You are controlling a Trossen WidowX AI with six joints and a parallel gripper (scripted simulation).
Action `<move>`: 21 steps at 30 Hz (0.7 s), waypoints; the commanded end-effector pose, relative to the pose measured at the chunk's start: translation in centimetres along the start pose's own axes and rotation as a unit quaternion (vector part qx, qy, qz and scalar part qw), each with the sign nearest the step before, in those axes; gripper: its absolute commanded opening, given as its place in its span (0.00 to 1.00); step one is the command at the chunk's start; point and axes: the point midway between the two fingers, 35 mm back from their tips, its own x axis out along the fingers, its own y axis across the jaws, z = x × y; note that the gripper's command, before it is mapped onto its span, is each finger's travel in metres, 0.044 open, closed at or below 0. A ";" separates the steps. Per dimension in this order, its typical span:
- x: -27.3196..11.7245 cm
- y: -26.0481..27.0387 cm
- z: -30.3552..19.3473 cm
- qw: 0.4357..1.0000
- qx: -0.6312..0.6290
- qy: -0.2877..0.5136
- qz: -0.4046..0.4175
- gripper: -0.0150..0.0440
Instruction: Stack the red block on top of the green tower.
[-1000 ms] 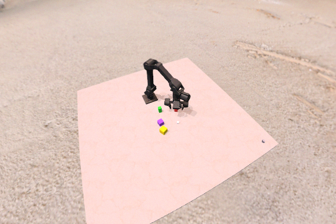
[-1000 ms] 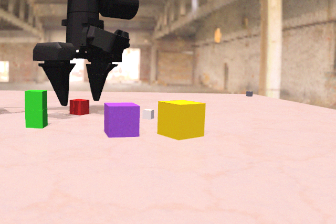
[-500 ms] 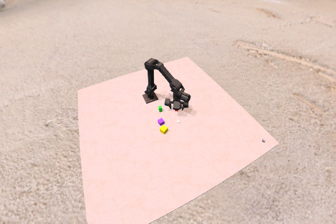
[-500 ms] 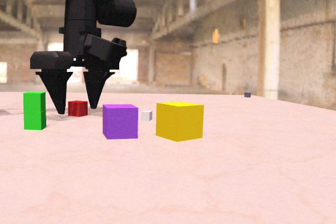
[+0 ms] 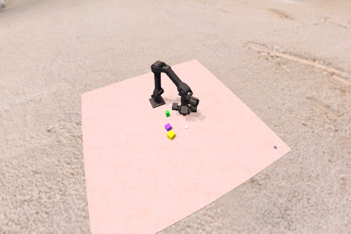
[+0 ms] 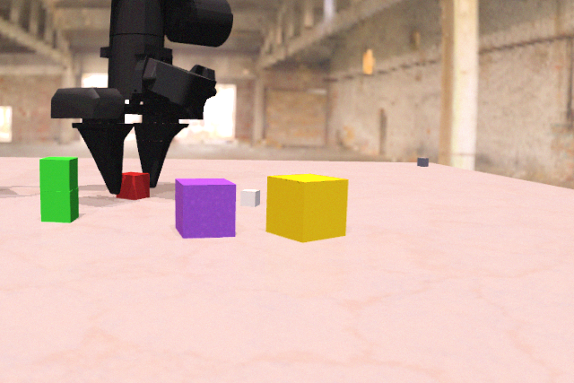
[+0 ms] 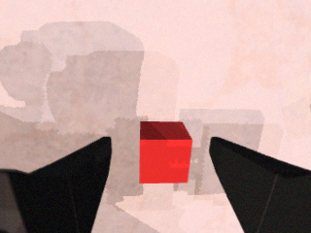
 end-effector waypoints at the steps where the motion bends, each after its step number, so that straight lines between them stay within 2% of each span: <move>1: 0.0 0.0 -0.1 1.000 0.002 0.003 0.001 0.56; 5: 0.0 0.0 -0.1 1.000 0.002 0.003 0.001 0.38; 12: 0.0 0.0 -0.1 1.000 0.002 0.003 0.001 0.30; 13: -0.1 0.0 -0.1 1.000 0.002 0.003 0.001 0.25; 21: -3.5 0.0 0.0 1.000 0.002 0.003 0.001 0.25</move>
